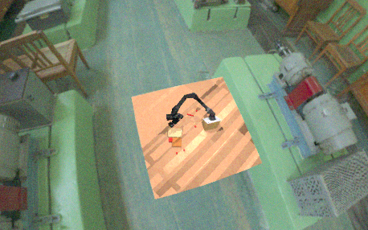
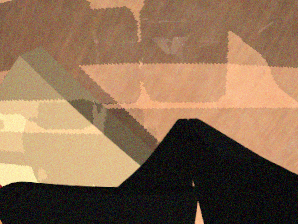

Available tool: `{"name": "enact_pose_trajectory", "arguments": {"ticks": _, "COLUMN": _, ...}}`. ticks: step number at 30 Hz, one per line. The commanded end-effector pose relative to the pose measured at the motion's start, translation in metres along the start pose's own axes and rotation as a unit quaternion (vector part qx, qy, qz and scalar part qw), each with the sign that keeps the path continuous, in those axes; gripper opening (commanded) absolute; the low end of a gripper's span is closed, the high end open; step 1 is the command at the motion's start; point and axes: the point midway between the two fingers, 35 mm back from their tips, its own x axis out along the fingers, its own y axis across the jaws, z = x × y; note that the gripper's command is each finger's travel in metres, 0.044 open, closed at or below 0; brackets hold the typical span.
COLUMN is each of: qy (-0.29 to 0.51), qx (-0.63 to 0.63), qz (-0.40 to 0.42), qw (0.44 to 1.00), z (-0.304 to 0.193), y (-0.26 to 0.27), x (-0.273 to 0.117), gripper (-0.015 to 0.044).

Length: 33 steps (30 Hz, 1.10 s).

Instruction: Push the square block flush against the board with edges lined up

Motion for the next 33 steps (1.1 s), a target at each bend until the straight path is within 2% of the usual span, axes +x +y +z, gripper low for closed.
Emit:
{"name": "enact_pose_trajectory", "arguments": {"ticks": 1, "qy": 0.000, "qx": -0.073, "qz": -0.002, "qw": 0.997, "z": -0.003, "y": -0.001, "x": 0.001, "gripper": 0.0000}}
{"name": "enact_pose_trajectory", "arguments": {"ticks": 17, "qy": 0.001, "qx": -0.343, "qz": -0.002, "qw": 0.939, "z": -0.011, "y": -0.001, "x": 0.001, "gripper": 0.0000}}
{"name": "enact_pose_trajectory", "arguments": {"ticks": 33, "qy": 0.001, "qx": -0.586, "qz": -0.002, "qw": 0.810, "z": -0.019, "y": -0.001, "x": 0.001, "gripper": 0.0000}}
